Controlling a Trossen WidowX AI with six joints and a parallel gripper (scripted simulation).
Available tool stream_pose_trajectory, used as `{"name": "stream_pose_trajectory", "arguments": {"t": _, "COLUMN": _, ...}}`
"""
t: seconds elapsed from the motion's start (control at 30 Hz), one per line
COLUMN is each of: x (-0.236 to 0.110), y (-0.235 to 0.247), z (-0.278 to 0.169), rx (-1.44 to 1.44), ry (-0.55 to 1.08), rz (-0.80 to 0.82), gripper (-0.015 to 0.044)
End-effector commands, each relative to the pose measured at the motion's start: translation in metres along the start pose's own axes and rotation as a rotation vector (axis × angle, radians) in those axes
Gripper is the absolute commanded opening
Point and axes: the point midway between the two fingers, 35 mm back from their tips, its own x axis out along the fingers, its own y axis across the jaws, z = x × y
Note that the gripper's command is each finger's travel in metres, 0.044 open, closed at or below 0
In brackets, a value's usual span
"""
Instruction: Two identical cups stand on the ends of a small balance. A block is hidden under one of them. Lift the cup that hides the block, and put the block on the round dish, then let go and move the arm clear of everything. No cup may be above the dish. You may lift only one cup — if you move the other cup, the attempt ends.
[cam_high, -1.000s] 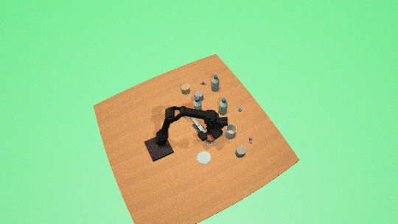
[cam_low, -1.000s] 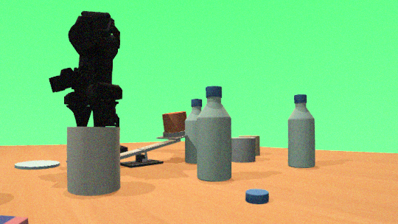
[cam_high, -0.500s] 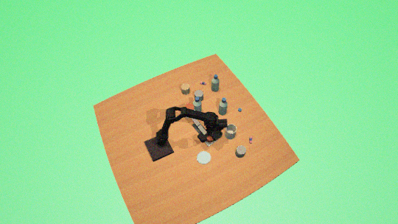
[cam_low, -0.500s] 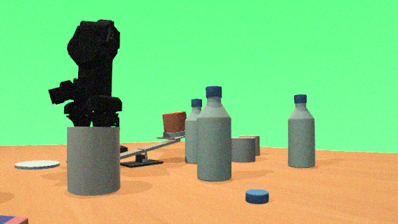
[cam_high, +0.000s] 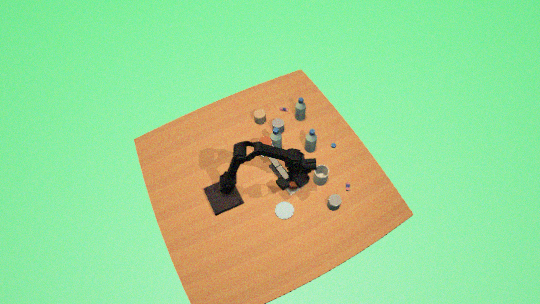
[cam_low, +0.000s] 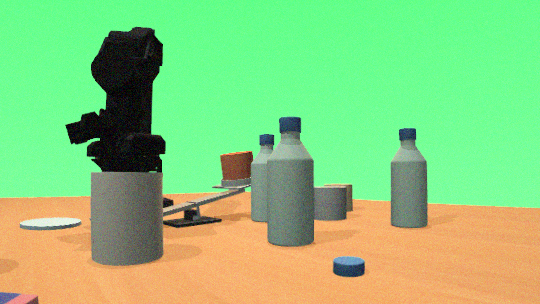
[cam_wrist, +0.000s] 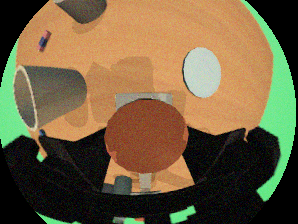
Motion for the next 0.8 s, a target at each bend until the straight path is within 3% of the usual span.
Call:
{"name": "stream_pose_trajectory", "arguments": {"t": 0.0, "x": 0.000, "y": 0.000, "z": 0.000, "rx": 0.005, "ry": -0.002, "rz": -0.002, "gripper": 0.0196}}
{"name": "stream_pose_trajectory", "arguments": {"t": 0.27, "x": -0.010, "y": 0.002, "z": 0.002, "rx": 0.005, "ry": -0.002, "rz": -0.002, "gripper": 0.0000}}
{"name": "stream_pose_trajectory", "arguments": {"t": 0.77, "x": -0.029, "y": 0.005, "z": 0.003, "rx": 0.005, "ry": -0.002, "rz": -0.002, "gripper": 0.0000}}
